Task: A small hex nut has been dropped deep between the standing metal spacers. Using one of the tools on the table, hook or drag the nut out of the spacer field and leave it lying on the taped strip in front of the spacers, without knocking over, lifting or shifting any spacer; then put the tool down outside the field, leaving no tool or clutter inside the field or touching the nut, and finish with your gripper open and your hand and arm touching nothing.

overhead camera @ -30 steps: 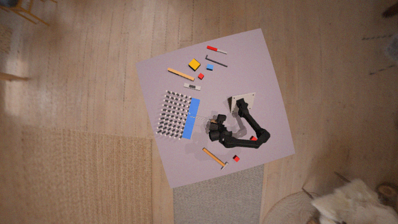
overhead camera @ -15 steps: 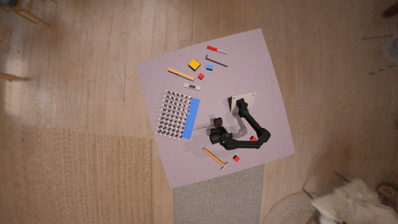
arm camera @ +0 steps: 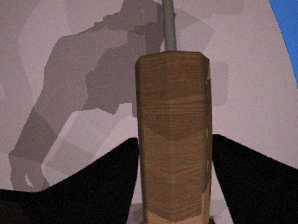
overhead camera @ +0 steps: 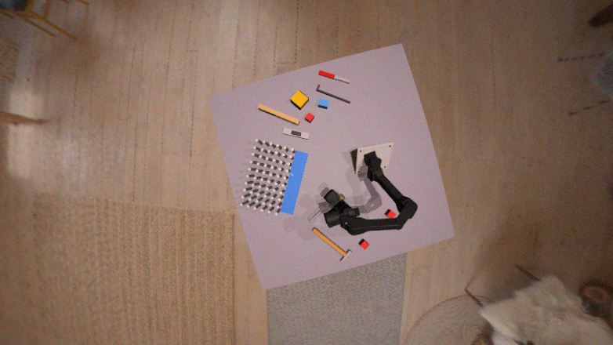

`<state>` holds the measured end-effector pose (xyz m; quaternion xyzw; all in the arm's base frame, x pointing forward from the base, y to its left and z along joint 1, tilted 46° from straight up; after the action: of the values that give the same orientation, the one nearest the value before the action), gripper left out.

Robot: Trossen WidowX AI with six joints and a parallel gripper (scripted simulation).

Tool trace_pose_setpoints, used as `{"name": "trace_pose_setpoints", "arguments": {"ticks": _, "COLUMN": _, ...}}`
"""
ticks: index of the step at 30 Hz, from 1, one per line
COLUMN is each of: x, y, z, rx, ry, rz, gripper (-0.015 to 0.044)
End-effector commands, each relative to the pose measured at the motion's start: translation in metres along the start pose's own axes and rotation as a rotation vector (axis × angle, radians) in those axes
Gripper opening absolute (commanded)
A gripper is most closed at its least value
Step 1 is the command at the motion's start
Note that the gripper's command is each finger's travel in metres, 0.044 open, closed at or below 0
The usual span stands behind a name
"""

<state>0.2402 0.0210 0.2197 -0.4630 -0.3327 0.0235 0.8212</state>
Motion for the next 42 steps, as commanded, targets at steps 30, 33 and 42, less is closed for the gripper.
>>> {"name": "trace_pose_setpoints", "arguments": {"ticks": 30, "x": 0.041, "y": -0.014, "z": 0.071, "rx": 0.149, "ry": -1.122, "rz": -0.26, "gripper": 0.0}}
{"name": "trace_pose_setpoints", "arguments": {"ticks": 33, "x": 0.043, "y": -0.016, "z": 0.078, "rx": 0.154, "ry": -1.219, "rz": -0.292, "gripper": 0.0}}
{"name": "trace_pose_setpoints", "arguments": {"ticks": 42, "x": 0.05, "y": -0.021, "z": 0.098, "rx": 0.159, "ry": -1.508, "rz": -0.399, "gripper": 0.0}}
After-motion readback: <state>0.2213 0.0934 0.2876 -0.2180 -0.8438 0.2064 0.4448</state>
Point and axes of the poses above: the point midway between the two fingers, 35 mm back from their tips, its own y axis out along the fingers, its own z axis across the jaws, x = y × z, the point moved 2 cm from there along -y, back along the fingers, and after that the axes turned 12 degrees about -y, right-handed, at the moved point
